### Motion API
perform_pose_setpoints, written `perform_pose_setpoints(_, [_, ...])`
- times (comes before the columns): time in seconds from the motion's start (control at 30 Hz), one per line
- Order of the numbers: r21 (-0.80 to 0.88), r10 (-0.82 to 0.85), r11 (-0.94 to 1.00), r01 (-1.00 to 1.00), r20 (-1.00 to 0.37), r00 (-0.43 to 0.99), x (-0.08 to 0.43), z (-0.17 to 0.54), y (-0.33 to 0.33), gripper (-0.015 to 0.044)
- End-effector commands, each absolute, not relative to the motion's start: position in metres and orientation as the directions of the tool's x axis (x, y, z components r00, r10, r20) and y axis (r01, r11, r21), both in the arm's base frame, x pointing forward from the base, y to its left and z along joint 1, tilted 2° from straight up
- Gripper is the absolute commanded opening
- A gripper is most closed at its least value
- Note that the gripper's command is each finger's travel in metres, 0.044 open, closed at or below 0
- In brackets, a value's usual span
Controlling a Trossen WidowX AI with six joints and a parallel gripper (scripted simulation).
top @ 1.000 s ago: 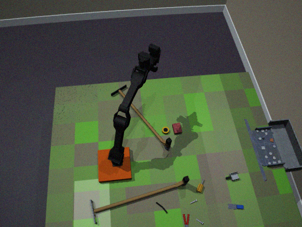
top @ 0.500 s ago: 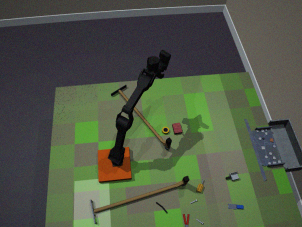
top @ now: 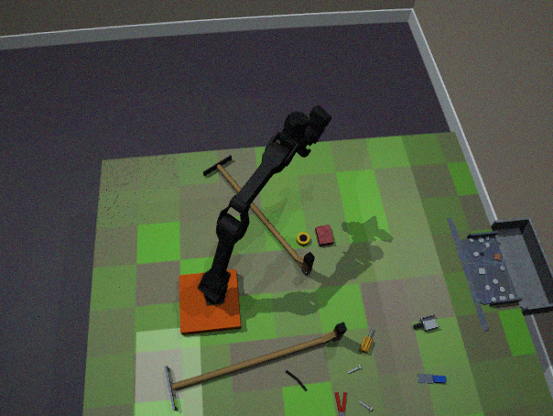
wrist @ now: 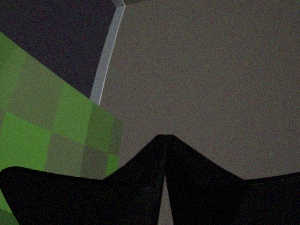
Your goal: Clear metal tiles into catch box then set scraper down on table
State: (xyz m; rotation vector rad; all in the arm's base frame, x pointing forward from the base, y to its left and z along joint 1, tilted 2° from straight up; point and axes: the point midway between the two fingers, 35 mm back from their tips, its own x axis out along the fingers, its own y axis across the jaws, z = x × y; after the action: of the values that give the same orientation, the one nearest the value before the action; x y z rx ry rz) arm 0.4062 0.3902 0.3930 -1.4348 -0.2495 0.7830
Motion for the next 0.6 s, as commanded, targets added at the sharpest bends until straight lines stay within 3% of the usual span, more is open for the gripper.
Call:
perform_pose_setpoints(0.0, [-0.928,0.59,-0.047,-0.369,-0.324,0.74,0.416,0.385,0.378,0.0])
perform_pose_setpoints(0.57, [-0.857,0.469,0.015,-0.515,-0.449,0.761,0.452,0.353,0.321,0.0])
